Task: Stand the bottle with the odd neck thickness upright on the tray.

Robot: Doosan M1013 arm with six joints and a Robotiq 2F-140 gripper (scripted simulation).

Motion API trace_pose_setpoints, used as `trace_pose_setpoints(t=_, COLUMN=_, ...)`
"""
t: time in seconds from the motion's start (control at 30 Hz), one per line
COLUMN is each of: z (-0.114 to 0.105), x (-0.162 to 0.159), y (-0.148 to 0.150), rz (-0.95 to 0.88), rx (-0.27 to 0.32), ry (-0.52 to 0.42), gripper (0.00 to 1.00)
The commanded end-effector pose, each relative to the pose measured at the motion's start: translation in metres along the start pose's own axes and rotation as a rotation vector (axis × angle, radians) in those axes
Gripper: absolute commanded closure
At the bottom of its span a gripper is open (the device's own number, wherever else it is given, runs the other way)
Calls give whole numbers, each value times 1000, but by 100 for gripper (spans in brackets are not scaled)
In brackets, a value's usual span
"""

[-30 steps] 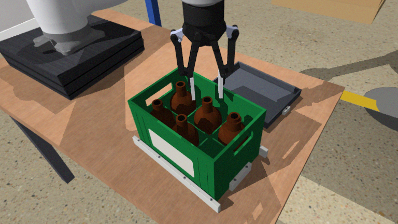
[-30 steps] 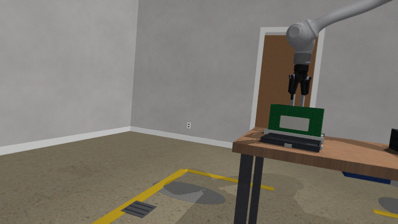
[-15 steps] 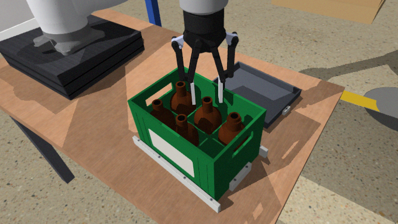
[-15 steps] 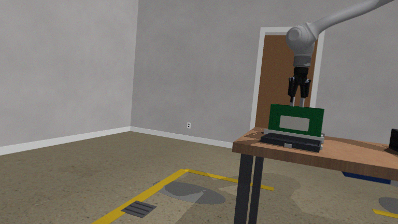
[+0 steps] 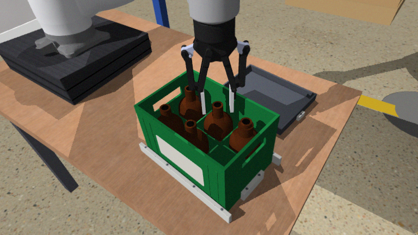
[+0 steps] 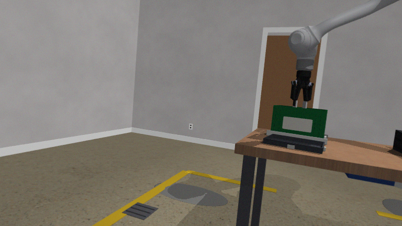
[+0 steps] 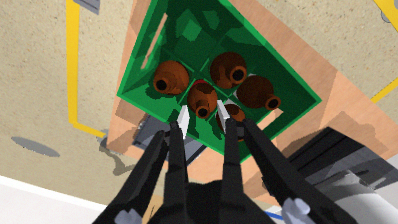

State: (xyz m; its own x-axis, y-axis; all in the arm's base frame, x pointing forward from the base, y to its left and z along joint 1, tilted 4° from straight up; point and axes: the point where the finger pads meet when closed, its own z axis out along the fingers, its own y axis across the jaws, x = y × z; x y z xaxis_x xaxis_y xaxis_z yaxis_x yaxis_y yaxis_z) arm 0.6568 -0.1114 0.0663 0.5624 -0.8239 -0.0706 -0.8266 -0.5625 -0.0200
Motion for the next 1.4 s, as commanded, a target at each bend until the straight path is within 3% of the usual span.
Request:
trace_pose_setpoints(t=0.0, z=2, x=0, y=0, rz=0, rx=0, ry=0, gripper=62)
trace_pose_setpoints(t=1.37, z=6, x=0, y=0, rz=0, rx=0, ry=0, gripper=62)
